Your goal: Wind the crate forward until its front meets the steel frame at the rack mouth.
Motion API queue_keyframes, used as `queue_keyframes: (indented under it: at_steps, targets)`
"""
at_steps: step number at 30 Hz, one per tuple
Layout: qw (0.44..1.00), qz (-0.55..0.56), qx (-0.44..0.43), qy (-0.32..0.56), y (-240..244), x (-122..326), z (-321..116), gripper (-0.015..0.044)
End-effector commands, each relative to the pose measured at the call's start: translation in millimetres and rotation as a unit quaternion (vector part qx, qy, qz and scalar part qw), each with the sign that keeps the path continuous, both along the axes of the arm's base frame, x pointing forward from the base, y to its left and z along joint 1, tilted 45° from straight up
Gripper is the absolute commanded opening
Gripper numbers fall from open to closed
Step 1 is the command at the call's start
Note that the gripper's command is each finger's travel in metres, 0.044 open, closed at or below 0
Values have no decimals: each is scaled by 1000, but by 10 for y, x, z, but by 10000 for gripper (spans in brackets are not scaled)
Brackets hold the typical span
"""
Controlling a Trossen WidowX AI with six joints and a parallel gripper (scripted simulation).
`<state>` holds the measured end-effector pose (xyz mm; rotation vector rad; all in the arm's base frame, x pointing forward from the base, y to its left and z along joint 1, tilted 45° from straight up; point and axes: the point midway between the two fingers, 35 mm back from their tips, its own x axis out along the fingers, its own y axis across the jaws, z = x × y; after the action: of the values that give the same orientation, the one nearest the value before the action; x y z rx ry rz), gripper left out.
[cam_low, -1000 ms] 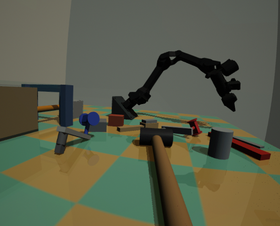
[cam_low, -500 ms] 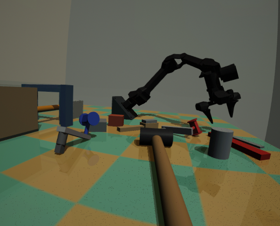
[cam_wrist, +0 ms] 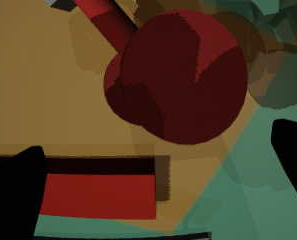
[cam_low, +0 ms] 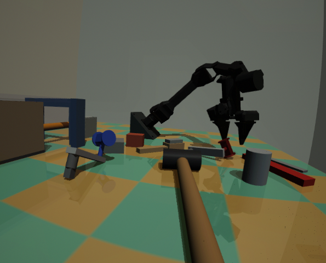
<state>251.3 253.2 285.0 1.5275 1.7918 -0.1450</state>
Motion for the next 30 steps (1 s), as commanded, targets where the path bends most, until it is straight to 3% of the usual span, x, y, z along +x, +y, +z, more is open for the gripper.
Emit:
queue_keyframes:
  at_steps: [1,4,19,30]
  targets:
    - [921,-241,-53,301,-526,292,-416,440]
    - [883,-292,-61,363,-651,333,-493,440]
    - [883,-292,-61,363,-647,333,-497,440]
    - [883,-292,-60,363,-379,312,-772,440]
